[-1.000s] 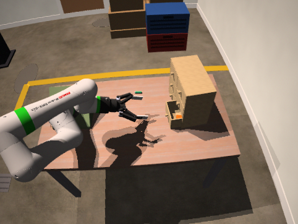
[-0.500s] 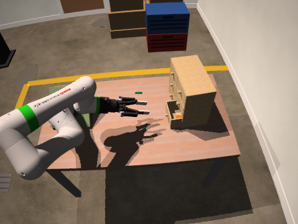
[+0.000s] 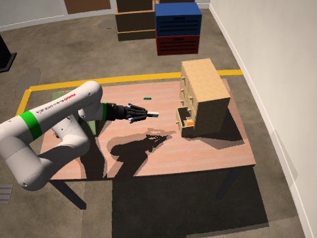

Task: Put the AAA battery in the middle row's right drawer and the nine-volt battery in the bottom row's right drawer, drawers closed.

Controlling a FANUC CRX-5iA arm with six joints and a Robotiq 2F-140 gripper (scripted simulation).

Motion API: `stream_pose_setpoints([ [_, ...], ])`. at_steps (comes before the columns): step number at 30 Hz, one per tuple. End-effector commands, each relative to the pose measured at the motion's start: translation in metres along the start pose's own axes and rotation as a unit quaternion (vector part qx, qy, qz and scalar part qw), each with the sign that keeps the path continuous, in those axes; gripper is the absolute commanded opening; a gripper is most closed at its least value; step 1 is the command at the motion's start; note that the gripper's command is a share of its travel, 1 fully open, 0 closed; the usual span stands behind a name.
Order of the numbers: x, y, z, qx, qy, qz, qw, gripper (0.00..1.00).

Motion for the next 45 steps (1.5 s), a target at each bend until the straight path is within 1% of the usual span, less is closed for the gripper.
stream_pose_setpoints([
  [1,0.004,-0.001,0.003,0.000,0.000,0.000,1.000,0.00],
  [5,0.014,-0.002,0.010,0.000,0.000,0.000,1.000,0.00],
  [7,0.014,-0.002,0.010,0.000,0.000,0.000,1.000,0.00],
  [8,0.018,-0.003,0.013,0.000,0.000,0.000,1.000,0.00],
  [22,0.079,-0.013,0.058,0.000,0.000,0.000,1.000,0.00],
  [24,0.079,-0.013,0.058,0.000,0.000,0.000,1.000,0.00],
  [27,0.088,-0.015,0.065,0.000,0.000,0.000,1.000,0.00],
  [31,0.094,-0.016,0.069,0.000,0.000,0.000,1.000,0.00],
  [45,0.095,-0.016,0.069,0.000,0.000,0.000,1.000,0.00],
])
Point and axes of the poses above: the point where the finger pads meet when closed, its own x axis out along the fingers, its own y axis across the jaws, z = x × y, the point moved 10 cm from there along -x, back along the fingers, and after that the axes turned 13 degrees about -x, right-handed, at the moved point
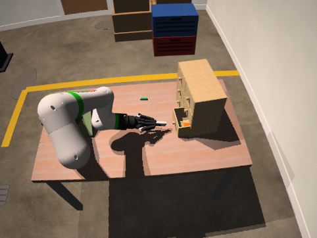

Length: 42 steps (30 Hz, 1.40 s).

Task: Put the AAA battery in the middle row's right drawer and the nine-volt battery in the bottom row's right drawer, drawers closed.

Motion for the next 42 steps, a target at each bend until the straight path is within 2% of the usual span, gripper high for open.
stream_pose_setpoints([
  [1,0.000,0.000,0.000,0.000,0.000,0.000,1.000,0.00],
  [30,0.003,0.000,-0.001,0.000,0.000,0.000,1.000,0.00],
  [42,0.014,0.001,-0.005,0.000,0.000,0.000,1.000,0.00],
])
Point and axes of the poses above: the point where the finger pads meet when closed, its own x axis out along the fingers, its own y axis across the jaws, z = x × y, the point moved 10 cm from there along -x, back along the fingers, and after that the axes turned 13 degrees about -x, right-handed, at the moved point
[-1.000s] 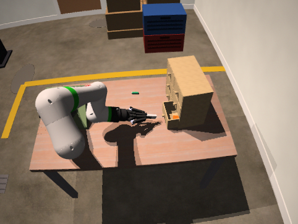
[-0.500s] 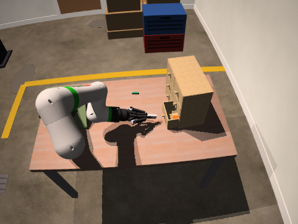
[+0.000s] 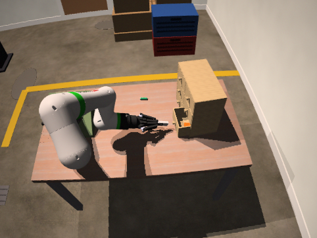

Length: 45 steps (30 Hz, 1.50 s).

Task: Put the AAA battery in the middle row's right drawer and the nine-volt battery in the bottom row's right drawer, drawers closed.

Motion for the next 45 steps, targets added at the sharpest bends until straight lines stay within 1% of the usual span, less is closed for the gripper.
stream_pose_setpoints([
  [1,0.005,0.000,-0.002,0.000,0.000,0.000,1.000,0.00],
  [7,0.010,0.001,-0.004,0.000,0.000,0.000,1.000,0.00],
  [20,0.030,0.002,-0.011,0.000,0.000,0.000,1.000,0.00],
  [22,0.030,0.002,-0.011,0.000,0.000,0.000,1.000,0.00],
  [37,0.056,0.005,-0.020,0.000,0.000,0.000,1.000,0.00],
  [39,0.056,0.005,-0.020,0.000,0.000,0.000,1.000,0.00],
  [45,0.065,0.005,-0.023,0.000,0.000,0.000,1.000,0.00],
])
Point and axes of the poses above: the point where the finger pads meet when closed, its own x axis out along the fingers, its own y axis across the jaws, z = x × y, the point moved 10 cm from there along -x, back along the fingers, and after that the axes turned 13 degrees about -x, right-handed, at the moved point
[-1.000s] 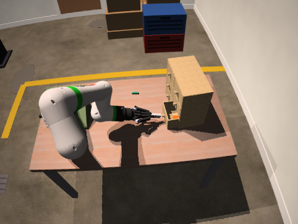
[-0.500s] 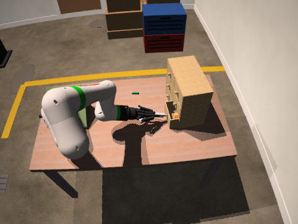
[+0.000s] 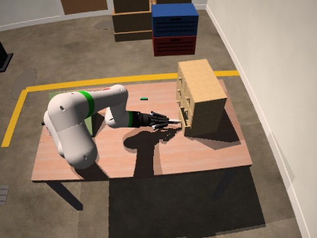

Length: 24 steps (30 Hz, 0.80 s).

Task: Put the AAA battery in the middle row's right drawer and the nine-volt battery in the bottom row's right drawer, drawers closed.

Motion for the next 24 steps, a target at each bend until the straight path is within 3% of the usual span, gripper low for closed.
stream_pose_setpoints([
  [1,0.006,0.000,-0.002,0.000,0.000,0.000,1.000,0.00],
  [24,0.025,0.002,-0.009,0.000,0.000,0.000,1.000,0.00],
])
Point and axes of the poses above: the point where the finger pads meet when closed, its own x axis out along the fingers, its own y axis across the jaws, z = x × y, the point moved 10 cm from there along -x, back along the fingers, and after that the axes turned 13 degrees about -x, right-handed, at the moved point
